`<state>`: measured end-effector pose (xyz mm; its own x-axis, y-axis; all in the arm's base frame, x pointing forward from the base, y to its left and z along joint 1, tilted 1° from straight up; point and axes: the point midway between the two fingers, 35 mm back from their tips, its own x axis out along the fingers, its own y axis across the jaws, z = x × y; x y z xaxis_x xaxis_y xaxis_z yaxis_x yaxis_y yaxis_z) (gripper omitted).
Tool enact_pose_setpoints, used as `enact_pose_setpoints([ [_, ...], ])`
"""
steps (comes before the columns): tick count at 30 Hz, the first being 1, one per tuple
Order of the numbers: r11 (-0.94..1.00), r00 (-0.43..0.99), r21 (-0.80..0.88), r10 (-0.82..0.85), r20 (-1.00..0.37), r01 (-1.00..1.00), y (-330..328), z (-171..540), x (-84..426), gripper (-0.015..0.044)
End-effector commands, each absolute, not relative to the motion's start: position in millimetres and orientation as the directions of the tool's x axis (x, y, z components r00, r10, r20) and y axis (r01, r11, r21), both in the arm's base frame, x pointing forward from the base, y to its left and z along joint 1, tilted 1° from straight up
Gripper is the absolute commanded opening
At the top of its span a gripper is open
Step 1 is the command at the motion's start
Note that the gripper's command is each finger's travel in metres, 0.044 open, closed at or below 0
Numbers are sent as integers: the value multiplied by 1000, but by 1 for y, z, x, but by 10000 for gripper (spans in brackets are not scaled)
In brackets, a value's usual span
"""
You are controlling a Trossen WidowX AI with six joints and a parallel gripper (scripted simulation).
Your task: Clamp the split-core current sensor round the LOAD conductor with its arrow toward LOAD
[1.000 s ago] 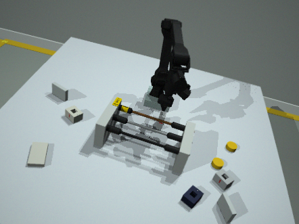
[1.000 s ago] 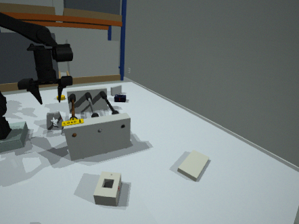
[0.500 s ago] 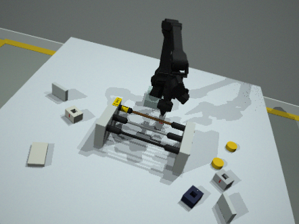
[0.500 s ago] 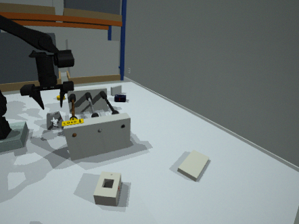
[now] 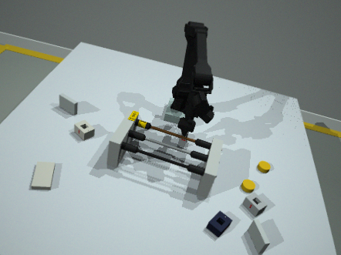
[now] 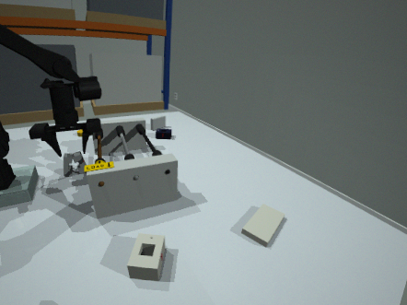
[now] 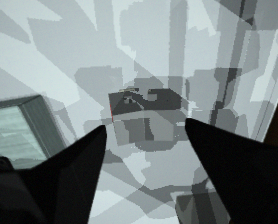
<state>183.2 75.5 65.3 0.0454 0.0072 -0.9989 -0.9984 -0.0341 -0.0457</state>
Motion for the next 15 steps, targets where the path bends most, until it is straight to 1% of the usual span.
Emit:
enact_pose_setpoints([
  [1, -39, 42, -42, 9, -999, -998, 75, 59, 182, 320],
  [2, -39, 42, -42, 9, -999, -998, 75, 58, 182, 320],
  [4, -34, 44, -45, 7, -999, -998, 75, 63, 183, 267],
  [15, -34, 44, -45, 7, -999, -998, 75, 63, 183, 194],
])
